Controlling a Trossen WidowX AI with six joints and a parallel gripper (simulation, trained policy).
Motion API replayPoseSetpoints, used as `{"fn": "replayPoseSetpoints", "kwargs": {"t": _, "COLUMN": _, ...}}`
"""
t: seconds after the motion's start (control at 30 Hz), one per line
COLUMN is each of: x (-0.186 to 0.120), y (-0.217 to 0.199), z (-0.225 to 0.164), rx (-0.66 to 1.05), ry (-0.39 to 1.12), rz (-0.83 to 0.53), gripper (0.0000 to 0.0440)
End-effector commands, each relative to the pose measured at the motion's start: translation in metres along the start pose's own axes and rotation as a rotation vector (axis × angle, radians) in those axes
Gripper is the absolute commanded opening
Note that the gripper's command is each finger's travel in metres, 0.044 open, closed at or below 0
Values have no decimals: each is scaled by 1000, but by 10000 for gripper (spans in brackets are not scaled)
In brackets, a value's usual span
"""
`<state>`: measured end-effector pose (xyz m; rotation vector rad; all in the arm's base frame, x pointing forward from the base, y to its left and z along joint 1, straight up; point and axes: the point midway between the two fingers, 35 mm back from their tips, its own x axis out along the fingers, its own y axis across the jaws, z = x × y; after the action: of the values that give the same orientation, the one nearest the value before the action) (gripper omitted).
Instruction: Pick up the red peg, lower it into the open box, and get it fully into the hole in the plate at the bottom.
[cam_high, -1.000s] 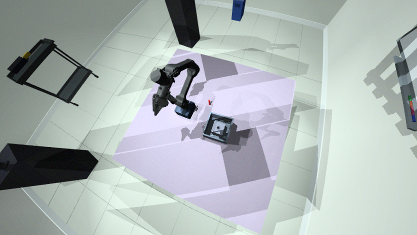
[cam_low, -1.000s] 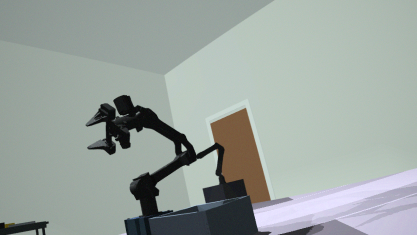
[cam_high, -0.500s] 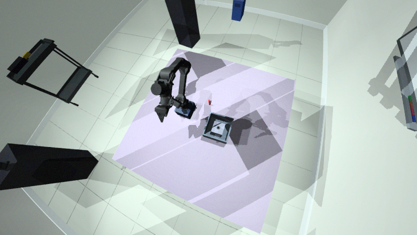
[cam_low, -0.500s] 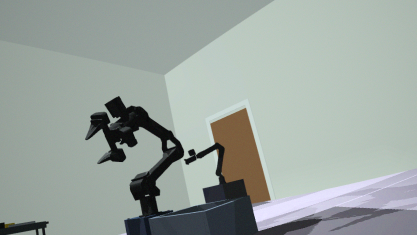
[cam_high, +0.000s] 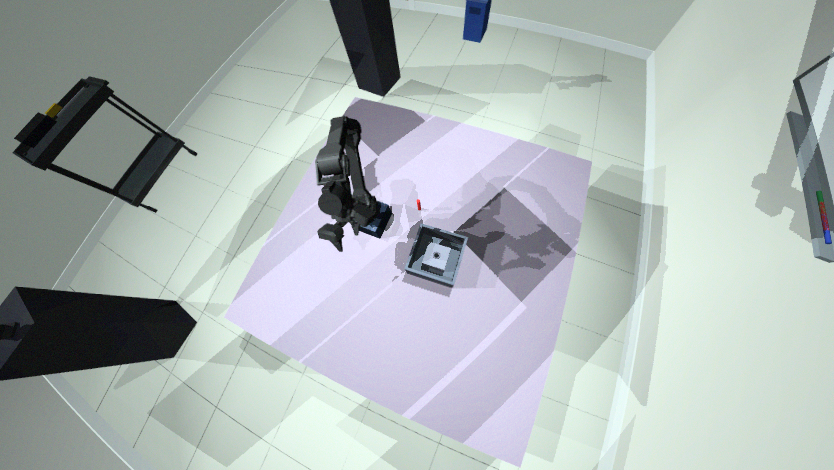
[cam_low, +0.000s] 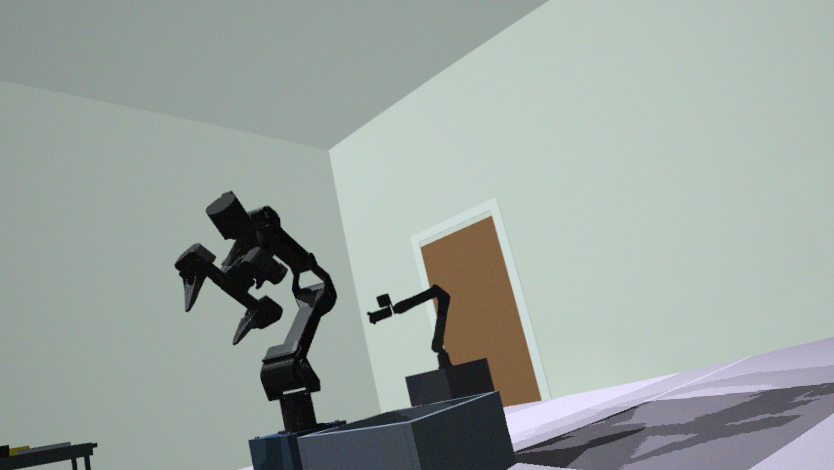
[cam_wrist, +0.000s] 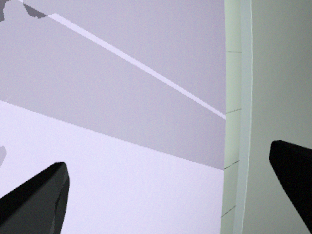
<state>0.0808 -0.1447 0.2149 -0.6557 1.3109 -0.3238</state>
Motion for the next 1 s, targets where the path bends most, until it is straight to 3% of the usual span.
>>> {"fn": "replayPoseSetpoints", "kwargs": {"t": 0.0, "x": 5, "y": 8, "z": 8, "rx": 84, "ry": 1, "rz": 67, "gripper": 440}}
{"fn": "replayPoseSetpoints", "kwargs": {"t": 0.47, "x": 16, "y": 54, "z": 53, "rx": 446, "ry": 107, "rz": 308, "gripper": 440}}
{"fn": "replayPoseSetpoints", "kwargs": {"t": 0.97, "x": 6, "y": 114, "z": 97, "rx": 680, "ry": 299, "rz": 393, "gripper": 440}}
